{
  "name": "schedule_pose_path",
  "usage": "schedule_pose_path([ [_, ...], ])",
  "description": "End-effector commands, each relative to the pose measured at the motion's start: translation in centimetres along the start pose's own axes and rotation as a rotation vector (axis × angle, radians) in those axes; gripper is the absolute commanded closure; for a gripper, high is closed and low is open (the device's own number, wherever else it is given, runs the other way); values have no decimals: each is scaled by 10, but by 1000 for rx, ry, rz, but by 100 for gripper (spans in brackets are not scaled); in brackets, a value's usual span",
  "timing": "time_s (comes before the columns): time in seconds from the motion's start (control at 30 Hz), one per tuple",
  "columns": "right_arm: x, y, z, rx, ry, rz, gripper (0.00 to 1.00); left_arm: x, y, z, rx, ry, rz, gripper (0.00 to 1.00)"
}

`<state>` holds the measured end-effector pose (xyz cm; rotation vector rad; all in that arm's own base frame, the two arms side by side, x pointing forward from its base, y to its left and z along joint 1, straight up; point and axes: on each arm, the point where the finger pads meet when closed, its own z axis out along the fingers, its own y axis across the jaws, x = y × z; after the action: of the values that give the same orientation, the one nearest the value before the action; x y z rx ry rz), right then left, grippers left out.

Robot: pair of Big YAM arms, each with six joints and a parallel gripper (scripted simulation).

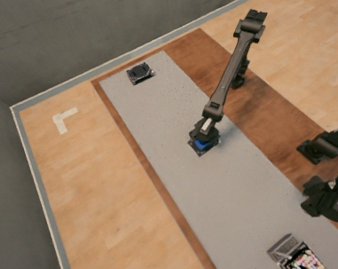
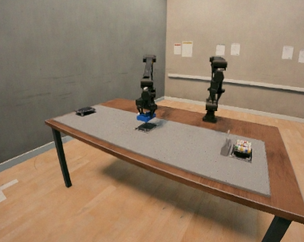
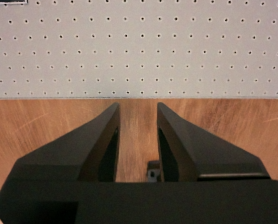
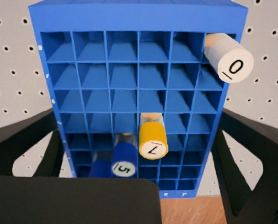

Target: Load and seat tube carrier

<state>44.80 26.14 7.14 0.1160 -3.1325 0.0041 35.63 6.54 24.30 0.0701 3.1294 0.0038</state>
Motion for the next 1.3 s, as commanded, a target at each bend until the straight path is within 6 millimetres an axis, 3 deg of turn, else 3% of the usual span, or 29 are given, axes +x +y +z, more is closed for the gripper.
schedule_pose_path([
  [0.0, -24, 7, -32, -33, -72, 22, 100, 3, -5, 2, 3, 11, 5, 76],
  [0.7, -24, 7, -32, -33, -72, 22, 100, 3, -5, 2, 3, 11, 5, 76],
  [0.73, -7, -21, -17, -19, -44, 48, 100, 3, -5, 2, 3, 11, 5, 76],
  [0.8, -6, -27, -17, -9, -22, 95, 100, 3, -5, 2, 3, 11, 5, 76],
  [0.83, -28, -20, -37, -33, -73, 95, 100, 3, -5, 2, 3, 11, 5, 76],
  [0.87, -31, -22, -16, -17, -40, 95, 100, 3, -5, 2, 3, 11, 5, 76],
  [0.9, -34, -24, -16, -19, -44, 95, 100, 3, -5, 2, 3, 11, 5, 76],
  [1.03, -35, -27, -16, -17, -43, 75, 100, 3, -5, 2, 3, 11, 5, 76],
  [1.1, -30, -25, -25, -25, -60, 60, 100, 3, -5, 2, 3, 11, 5, 76],
  [1.17, -22, -39, -20, -19, -46, 73, 100, 3, -5, 2, 3, 11, 5, 76],
  [1.27, -19, -45, -17, -16, -41, 73, 100, 3, -5, 2, 3, 11, 5, 76],
])
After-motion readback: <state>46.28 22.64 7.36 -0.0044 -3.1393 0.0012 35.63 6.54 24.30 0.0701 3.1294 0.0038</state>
